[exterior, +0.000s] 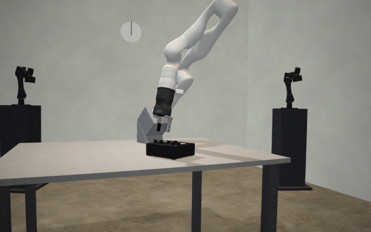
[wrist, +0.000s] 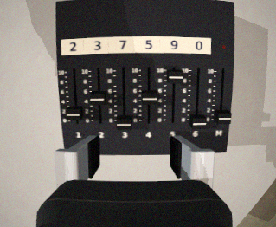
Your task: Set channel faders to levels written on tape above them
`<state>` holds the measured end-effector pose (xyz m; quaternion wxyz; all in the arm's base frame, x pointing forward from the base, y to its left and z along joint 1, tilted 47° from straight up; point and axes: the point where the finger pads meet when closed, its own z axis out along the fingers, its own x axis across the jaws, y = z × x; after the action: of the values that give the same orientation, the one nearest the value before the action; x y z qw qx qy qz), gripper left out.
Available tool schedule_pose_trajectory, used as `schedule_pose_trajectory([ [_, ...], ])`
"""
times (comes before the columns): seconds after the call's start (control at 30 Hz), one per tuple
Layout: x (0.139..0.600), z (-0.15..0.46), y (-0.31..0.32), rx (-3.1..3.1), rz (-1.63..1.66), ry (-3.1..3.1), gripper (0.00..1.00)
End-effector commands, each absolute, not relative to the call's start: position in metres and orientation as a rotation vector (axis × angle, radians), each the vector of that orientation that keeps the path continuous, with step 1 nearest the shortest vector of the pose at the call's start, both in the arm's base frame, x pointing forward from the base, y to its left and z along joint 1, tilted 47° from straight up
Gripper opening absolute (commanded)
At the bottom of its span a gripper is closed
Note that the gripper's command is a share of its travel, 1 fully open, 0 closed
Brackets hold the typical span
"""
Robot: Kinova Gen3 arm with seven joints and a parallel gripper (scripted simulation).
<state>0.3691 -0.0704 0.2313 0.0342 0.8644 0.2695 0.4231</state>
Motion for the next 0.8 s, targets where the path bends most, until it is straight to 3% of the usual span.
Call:
schedule_pose_trajectory([
  [0.0, 0.3691, 0.2313, -0.0706, 2.657, 1.301, 0.829, 1.0],
  [0.77, 0.3691, 0.231, -0.0708, 2.652, 1.299, 0.837, 1.0],
])
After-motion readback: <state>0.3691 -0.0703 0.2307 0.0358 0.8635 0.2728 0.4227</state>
